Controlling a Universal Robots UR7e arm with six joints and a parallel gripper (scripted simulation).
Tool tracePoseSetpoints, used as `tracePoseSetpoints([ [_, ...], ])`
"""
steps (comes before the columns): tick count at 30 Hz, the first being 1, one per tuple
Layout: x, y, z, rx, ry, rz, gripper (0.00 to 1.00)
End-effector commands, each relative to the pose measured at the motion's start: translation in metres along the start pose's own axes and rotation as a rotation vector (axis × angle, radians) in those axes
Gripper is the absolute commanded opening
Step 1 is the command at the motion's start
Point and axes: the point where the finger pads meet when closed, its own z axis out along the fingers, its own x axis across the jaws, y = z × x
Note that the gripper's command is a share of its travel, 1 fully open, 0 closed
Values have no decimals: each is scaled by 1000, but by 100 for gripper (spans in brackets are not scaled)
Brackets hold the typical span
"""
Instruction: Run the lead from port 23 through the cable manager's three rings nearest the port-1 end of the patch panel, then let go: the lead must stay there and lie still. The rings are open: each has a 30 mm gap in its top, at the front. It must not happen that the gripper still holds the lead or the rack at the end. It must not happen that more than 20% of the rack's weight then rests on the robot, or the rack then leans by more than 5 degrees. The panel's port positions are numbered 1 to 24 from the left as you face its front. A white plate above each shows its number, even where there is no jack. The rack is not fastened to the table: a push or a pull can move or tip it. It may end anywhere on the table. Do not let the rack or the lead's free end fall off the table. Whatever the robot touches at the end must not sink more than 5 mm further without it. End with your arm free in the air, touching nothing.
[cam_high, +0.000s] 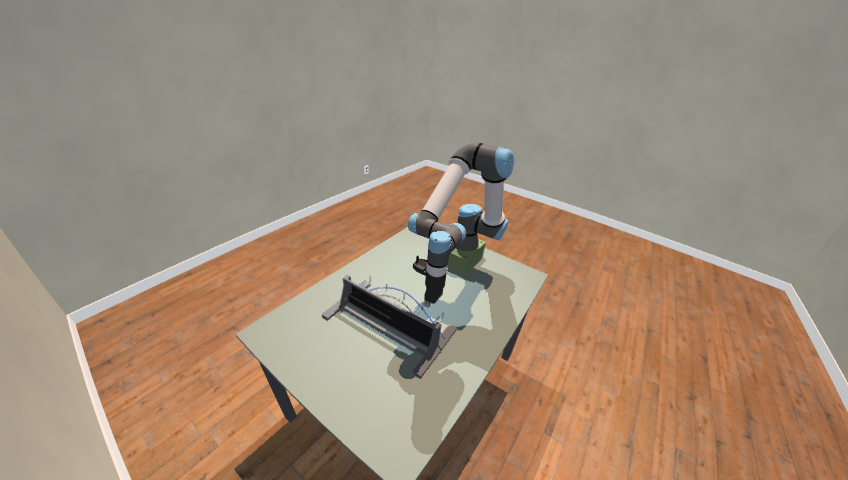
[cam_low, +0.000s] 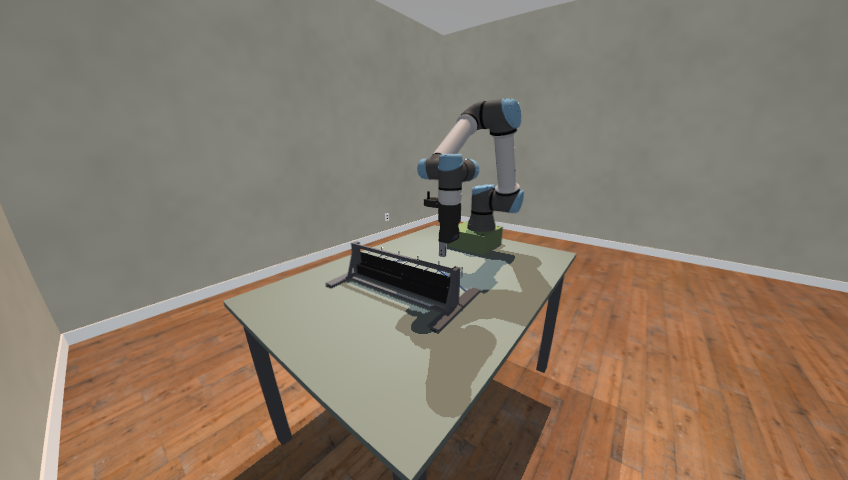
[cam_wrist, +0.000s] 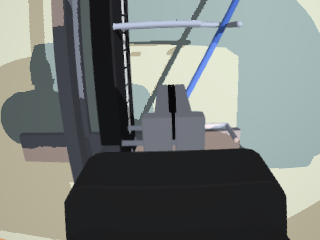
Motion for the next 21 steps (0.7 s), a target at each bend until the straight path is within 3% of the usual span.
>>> tracePoseSetpoints([
  [1, 0, -3, -1, 0, -2, 0, 0],
  [5, 6, -26, -2, 0, -2, -2, 0],
  [13, 40, -112, -3, 0, -2, -9, 0],
  [15, 40, -112, -3, 0, -2, -9, 0],
  [18, 63, -151, -3, 0, -2, -13, 0],
  [21, 80, -176, -2, 0, -2, -15, 0],
])
